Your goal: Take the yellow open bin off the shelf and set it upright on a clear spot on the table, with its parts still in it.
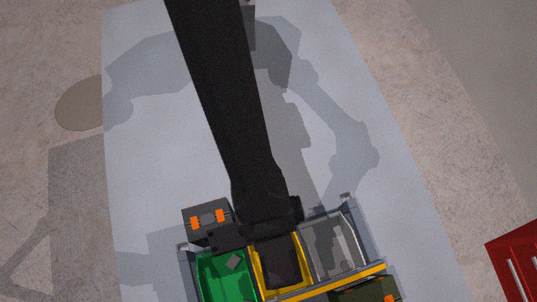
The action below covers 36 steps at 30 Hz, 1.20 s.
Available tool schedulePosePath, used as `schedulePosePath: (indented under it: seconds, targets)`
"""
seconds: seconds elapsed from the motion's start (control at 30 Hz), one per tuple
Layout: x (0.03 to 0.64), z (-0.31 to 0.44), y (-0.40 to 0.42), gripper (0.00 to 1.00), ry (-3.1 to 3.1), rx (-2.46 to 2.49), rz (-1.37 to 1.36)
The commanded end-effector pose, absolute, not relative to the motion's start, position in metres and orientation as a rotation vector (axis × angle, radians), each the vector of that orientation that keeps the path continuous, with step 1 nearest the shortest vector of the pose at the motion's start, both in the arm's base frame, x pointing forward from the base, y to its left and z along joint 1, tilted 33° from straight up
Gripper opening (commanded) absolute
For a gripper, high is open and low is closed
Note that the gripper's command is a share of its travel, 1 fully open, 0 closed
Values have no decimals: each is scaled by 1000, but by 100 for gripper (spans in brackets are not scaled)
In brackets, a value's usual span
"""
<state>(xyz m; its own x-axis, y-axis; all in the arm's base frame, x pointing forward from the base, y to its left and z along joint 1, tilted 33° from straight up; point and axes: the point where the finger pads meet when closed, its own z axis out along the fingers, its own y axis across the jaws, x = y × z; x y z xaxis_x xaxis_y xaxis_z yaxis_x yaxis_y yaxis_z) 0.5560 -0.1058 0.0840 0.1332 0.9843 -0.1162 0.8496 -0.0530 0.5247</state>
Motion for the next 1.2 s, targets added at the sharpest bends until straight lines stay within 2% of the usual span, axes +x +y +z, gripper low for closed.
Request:
schedulePosePath:
  seconds: [0.0,0.77,1.17]
  targets:
    - [560,105,-104,0,1739,1905,410]
    - [541,92,-106,0,1735,1902,413]
    - [510,70,-106,0,1738,1912,404]
